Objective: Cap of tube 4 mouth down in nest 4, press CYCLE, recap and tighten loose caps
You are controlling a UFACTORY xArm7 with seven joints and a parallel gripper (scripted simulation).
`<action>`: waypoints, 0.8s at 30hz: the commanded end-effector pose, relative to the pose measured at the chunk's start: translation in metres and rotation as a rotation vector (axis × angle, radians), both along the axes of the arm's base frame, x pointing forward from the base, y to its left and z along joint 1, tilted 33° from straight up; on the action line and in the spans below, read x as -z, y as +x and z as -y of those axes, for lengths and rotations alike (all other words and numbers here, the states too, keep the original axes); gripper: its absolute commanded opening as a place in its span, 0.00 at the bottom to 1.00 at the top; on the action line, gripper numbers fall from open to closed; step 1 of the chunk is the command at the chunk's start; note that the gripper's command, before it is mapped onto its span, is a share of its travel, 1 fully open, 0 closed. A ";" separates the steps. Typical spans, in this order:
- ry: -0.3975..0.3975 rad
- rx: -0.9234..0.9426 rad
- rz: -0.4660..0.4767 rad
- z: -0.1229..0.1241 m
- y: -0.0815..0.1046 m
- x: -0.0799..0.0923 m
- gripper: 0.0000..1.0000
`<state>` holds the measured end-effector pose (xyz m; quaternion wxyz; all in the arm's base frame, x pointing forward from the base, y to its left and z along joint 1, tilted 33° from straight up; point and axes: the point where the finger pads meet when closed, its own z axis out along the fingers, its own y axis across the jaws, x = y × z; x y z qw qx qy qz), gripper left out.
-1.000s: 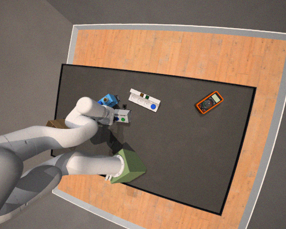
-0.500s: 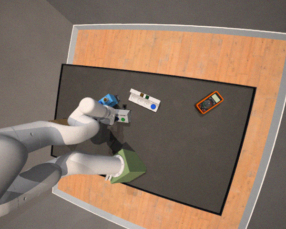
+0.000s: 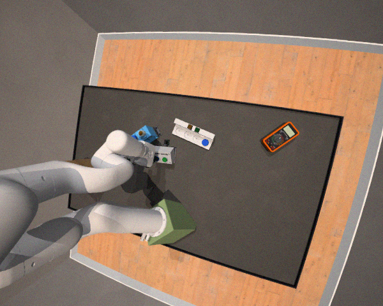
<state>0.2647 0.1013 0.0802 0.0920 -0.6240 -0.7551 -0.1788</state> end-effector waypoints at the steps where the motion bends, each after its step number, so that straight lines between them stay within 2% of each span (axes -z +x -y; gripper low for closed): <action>1: 0.001 0.001 0.002 -0.001 0.002 0.001 0.00; 24: 0.001 0.001 0.002 -0.003 0.004 0.006 0.00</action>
